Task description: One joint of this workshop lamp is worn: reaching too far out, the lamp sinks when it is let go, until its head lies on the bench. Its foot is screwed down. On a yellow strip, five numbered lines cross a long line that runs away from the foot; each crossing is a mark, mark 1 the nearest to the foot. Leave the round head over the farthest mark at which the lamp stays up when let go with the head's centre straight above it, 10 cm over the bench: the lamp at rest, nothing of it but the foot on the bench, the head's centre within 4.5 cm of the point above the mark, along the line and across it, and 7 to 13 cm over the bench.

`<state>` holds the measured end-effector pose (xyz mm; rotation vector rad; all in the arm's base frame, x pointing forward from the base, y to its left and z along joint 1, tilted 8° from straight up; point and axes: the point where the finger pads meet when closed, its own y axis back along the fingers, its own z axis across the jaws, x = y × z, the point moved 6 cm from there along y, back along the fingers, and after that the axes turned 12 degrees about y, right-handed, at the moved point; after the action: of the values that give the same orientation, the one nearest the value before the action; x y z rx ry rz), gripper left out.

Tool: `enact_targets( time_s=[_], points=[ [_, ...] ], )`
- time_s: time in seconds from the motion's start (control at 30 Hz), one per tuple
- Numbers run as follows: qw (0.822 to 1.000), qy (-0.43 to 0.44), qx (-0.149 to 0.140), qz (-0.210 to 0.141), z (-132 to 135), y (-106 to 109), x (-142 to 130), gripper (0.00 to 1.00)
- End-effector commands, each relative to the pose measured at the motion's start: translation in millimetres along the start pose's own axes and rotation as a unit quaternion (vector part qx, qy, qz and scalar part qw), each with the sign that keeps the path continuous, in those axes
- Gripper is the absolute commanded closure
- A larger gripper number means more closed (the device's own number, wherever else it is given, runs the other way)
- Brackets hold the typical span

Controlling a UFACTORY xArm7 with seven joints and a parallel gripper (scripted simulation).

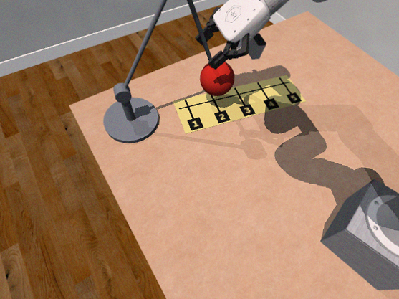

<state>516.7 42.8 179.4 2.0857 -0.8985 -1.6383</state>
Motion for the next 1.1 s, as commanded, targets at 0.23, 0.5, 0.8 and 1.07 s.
enact_targets(
  time_s=[0.23,0.5,0.8,1.07],
  points=[
    [1.000,0.001,0.001,0.000,-1,1,-1,0.00],
    [1.000,0.001,0.001,0.000,-1,32,-1,0.00],
    [1.000,0.001,0.001,0.000,-1,66,-1,0.00],
    [1.000,0.001,0.002,0.000,-1,95,-1,0.00]
  ],
)
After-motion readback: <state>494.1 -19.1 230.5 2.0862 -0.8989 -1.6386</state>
